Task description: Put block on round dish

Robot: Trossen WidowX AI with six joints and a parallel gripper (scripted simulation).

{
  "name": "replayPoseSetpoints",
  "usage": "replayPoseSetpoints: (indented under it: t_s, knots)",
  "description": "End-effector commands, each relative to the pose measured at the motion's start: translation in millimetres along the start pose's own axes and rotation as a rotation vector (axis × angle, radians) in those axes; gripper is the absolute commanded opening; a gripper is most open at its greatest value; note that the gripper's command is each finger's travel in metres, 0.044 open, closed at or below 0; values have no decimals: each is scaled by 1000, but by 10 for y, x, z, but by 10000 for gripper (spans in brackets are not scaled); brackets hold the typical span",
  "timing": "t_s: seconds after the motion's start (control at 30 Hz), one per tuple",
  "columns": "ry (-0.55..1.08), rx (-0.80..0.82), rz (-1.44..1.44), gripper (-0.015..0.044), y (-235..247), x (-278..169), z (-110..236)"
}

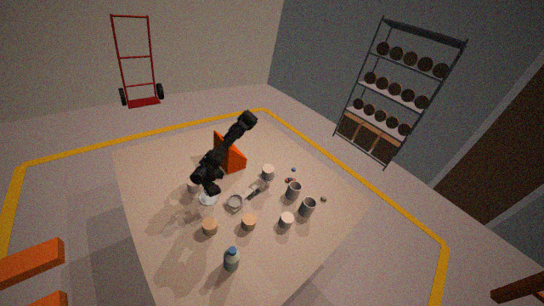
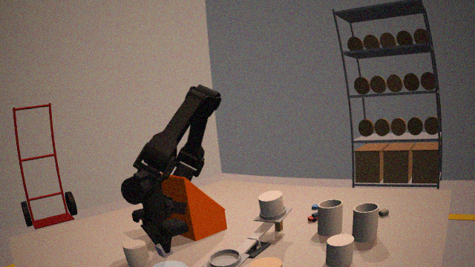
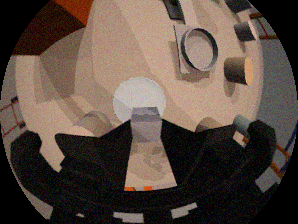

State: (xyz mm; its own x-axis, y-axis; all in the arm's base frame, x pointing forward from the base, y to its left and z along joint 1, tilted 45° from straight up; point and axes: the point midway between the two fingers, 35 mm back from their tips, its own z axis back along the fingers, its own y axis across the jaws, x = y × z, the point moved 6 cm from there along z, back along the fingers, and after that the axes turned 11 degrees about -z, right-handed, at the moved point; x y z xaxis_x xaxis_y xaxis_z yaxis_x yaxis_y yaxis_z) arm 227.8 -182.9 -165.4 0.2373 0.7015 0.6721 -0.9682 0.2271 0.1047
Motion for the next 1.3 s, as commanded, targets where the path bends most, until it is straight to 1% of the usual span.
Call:
replayPoseSetpoints:
  t_s: [0.0,0.07,0.33,0.77,0.8,1.27]
  knots:
    - [-16,19,-12,0,57,19,-282]
    - [-17,19,-12,0,62,21,-336]
    - [-17,19,-12,0,61,22,-361]
    - [-18,19,-12,0,66,28,-543]
    - [-11,13,-2,26,40,26,-480]
    - [-11,13,-2,394,40,26,-480]
